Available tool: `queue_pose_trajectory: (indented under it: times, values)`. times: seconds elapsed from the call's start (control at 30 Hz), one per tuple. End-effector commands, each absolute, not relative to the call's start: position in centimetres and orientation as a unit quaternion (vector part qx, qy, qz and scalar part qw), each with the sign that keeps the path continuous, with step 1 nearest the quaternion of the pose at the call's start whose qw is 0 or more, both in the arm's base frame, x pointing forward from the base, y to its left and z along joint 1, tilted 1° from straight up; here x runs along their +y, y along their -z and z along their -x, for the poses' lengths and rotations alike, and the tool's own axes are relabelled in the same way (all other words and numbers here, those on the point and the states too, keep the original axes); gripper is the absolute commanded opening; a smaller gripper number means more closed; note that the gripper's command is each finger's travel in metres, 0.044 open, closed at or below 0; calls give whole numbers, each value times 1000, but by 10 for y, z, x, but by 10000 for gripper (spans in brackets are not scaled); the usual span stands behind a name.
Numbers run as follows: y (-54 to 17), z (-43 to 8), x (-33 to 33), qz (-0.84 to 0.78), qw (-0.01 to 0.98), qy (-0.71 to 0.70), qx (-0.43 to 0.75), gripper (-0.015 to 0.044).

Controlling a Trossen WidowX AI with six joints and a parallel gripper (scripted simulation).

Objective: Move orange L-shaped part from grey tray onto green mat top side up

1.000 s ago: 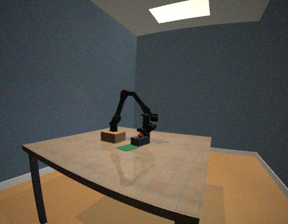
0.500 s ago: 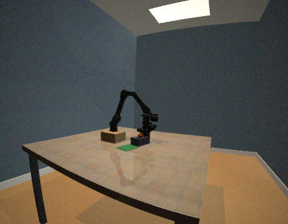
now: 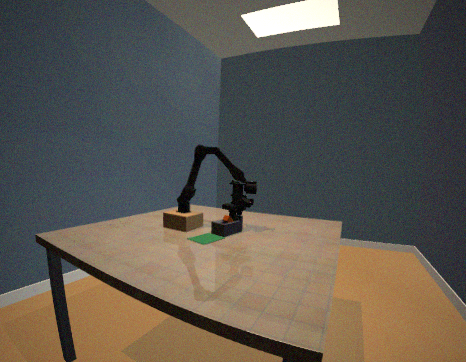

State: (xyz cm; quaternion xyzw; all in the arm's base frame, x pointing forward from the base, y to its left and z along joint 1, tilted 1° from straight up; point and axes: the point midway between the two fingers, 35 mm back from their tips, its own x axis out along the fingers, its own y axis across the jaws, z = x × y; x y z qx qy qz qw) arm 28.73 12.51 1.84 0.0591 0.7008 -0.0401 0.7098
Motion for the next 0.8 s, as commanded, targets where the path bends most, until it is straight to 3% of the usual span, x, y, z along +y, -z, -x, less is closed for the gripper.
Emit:
queue_pose_trajectory:
  times: [0.0,0.17,0.77]
  values:
    - [-54,-292,122,-62,716,40,694,180]
    - [-108,-286,113,-62,716,40,694,180]
    - [-107,-289,115,-68,722,37,687,180]
